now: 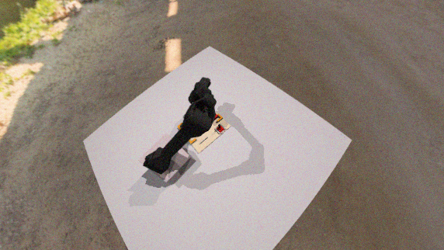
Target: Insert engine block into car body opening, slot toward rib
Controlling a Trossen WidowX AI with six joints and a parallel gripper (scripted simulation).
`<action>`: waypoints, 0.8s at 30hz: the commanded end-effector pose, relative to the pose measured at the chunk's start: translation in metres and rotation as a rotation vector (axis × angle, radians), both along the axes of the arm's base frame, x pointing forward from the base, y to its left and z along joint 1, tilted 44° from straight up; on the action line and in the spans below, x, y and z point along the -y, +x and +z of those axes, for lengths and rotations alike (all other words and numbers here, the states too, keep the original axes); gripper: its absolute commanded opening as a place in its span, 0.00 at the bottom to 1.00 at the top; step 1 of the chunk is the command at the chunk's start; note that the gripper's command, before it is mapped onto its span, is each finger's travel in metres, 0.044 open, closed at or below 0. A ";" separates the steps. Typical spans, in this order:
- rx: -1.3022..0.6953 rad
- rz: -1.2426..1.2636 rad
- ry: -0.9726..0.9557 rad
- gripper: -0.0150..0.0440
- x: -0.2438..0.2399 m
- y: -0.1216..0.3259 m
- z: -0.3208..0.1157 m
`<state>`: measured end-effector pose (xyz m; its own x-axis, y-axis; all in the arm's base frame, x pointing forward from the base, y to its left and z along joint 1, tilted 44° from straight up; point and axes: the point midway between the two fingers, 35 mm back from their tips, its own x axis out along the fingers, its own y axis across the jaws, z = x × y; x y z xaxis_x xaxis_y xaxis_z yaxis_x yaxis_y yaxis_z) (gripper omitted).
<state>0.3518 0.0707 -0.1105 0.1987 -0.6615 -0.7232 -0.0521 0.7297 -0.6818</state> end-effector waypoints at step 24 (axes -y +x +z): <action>-0.003 0.001 -0.005 0.52 0.003 0.000 -0.002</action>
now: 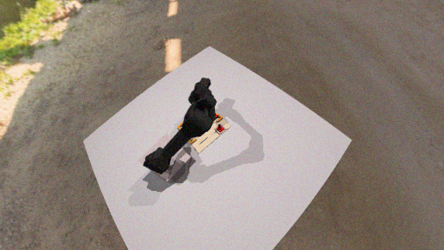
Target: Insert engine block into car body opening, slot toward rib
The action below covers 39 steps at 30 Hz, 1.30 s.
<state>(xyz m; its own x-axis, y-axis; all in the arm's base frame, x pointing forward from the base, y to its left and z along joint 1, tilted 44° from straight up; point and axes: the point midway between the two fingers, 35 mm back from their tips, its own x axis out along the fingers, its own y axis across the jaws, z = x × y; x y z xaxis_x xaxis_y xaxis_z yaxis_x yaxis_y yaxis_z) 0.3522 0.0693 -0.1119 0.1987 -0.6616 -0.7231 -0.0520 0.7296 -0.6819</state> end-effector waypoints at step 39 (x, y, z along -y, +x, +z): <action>-0.003 0.001 -0.005 0.52 0.004 0.000 -0.003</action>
